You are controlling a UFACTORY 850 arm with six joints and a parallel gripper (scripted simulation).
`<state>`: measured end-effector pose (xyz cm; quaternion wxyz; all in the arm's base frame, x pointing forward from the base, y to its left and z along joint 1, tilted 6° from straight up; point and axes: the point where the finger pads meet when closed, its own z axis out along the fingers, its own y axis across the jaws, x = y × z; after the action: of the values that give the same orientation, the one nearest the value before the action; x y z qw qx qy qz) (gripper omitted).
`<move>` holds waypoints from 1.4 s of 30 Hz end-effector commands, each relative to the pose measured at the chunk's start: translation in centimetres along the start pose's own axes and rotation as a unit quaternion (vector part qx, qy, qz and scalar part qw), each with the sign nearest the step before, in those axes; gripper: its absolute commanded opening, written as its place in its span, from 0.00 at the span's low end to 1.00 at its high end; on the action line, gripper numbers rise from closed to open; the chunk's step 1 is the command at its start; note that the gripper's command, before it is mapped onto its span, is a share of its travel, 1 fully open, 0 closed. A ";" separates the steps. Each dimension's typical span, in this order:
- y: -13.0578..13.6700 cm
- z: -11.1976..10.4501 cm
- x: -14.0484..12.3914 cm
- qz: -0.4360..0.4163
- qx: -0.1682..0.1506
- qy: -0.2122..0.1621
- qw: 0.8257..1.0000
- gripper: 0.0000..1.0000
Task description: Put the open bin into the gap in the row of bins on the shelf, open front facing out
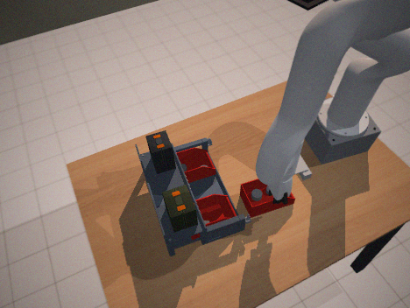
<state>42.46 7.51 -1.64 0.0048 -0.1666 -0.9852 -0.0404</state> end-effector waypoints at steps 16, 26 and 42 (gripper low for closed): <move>0.0 -0.3 0.0 0.000 -0.009 -0.013 1.000 0.29; 0.0 -0.4 0.0 0.000 -0.009 -0.013 1.000 0.29; 0.0 0.6 -0.1 0.000 -0.009 -0.013 1.000 0.29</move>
<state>42.47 7.52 -1.66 -0.0037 -0.1665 -0.9849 -0.0461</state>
